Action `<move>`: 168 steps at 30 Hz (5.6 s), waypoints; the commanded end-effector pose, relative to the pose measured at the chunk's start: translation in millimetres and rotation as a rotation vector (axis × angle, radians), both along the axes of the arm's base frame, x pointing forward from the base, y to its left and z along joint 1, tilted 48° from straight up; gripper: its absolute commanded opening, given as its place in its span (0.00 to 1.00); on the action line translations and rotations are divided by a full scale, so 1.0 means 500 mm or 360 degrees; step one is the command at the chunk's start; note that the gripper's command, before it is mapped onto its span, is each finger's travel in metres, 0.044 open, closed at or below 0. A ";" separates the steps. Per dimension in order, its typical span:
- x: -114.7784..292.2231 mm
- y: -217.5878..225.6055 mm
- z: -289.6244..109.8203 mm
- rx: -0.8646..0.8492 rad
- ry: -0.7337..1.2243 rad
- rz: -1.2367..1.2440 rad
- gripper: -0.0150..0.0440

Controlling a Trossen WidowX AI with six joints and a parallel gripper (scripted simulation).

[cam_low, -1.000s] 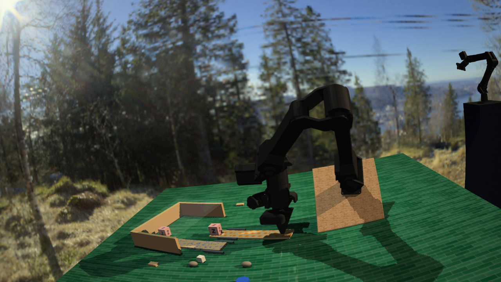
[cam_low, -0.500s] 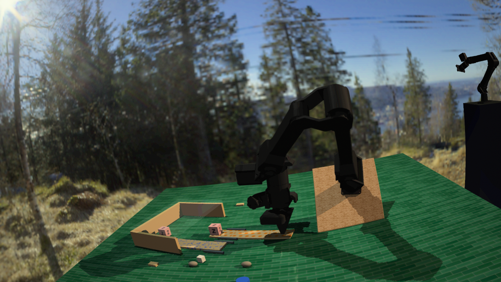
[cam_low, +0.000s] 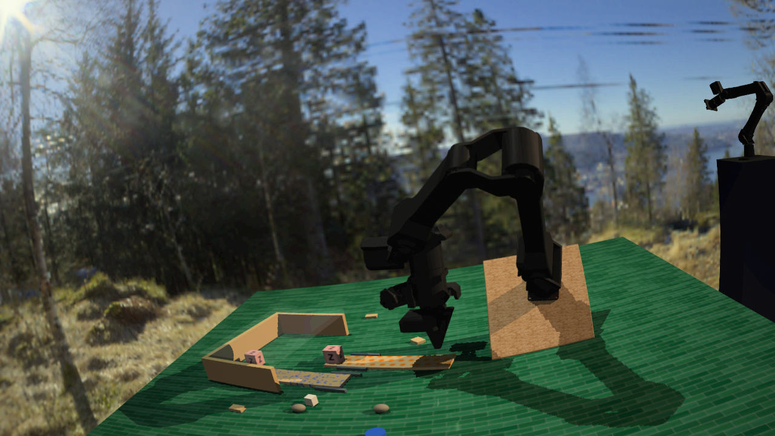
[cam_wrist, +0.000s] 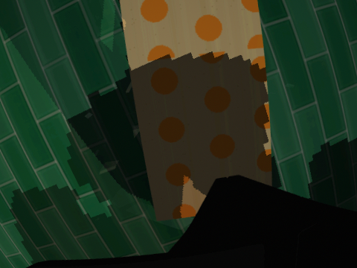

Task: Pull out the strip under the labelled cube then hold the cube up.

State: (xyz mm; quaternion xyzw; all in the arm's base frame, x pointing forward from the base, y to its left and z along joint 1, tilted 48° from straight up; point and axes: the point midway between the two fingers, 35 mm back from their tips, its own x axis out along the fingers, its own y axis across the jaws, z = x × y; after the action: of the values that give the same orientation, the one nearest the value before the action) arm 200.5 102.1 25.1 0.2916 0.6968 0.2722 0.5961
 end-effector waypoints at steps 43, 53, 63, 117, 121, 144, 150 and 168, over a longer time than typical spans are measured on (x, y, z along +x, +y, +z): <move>0.358 -0.029 0.002 0.0011 -0.0092 0.0073 1.00; 0.431 -0.032 -0.005 0.0011 -0.0095 0.0073 1.00; 0.429 -0.012 -0.023 0.0010 -0.0095 0.0073 0.68; 0.333 -0.029 -0.033 0.0008 -0.0093 0.0074 0.25; 0.314 -0.041 -0.026 0.0010 -0.0091 0.0073 0.25; 0.191 -0.073 -0.030 0.0008 -0.0086 0.0073 0.25; 0.198 -0.119 0.012 0.0007 -0.0085 0.0073 0.25; 0.198 -0.120 0.014 0.0007 -0.0085 0.0073 0.25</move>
State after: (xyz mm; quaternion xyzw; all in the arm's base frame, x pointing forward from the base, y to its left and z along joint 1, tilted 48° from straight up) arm 299.5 42.3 31.8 0.2723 0.6865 0.2940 0.6067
